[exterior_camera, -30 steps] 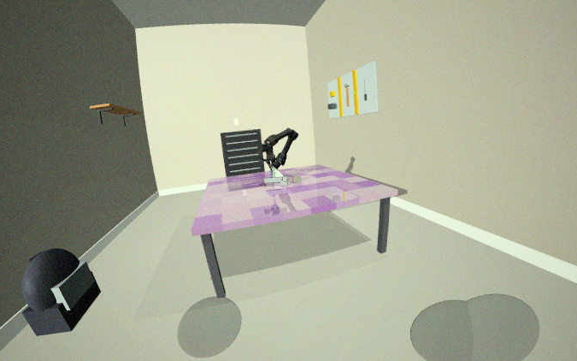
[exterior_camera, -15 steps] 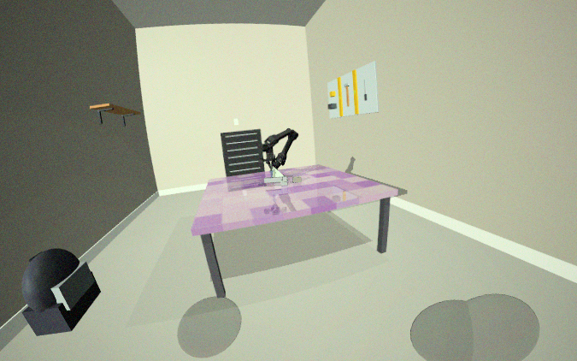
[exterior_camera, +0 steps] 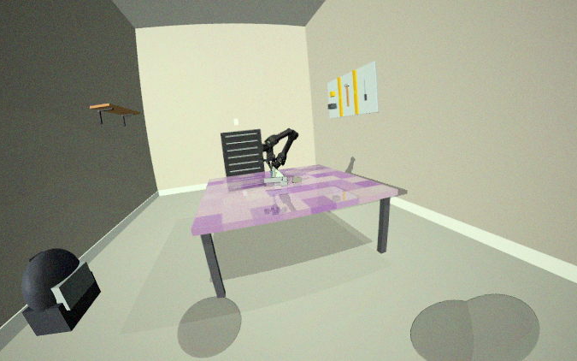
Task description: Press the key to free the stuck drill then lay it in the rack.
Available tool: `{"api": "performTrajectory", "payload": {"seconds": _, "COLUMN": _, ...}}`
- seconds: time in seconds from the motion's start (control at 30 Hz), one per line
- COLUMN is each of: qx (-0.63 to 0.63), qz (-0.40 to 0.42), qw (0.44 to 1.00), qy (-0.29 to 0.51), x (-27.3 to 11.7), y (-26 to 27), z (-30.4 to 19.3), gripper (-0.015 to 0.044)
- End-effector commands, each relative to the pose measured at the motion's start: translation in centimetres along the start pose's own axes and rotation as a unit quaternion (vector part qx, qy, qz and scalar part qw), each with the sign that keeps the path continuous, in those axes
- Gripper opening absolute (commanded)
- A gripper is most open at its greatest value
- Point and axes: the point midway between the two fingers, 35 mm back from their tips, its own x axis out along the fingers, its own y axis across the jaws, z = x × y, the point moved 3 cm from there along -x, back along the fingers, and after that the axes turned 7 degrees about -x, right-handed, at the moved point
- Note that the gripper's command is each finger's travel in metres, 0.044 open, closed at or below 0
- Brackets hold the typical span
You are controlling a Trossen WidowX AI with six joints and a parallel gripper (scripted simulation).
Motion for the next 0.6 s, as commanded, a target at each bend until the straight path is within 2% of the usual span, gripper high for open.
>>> {"api": "performTrajectory", "payload": {"seconds": 0.0, "qx": 0.002, "qz": 0.005, "qw": 1.0, "qy": 0.012, "x": 1.05, "y": 0.09, "z": -0.35, "gripper": 0.0}}
{"api": "performTrajectory", "payload": {"seconds": 0.57, "qx": 0.002, "qz": 0.005, "qw": 1.0, "qy": 0.012, "x": 1.55, "y": 0.2, "z": -0.7, "gripper": 0.0}}
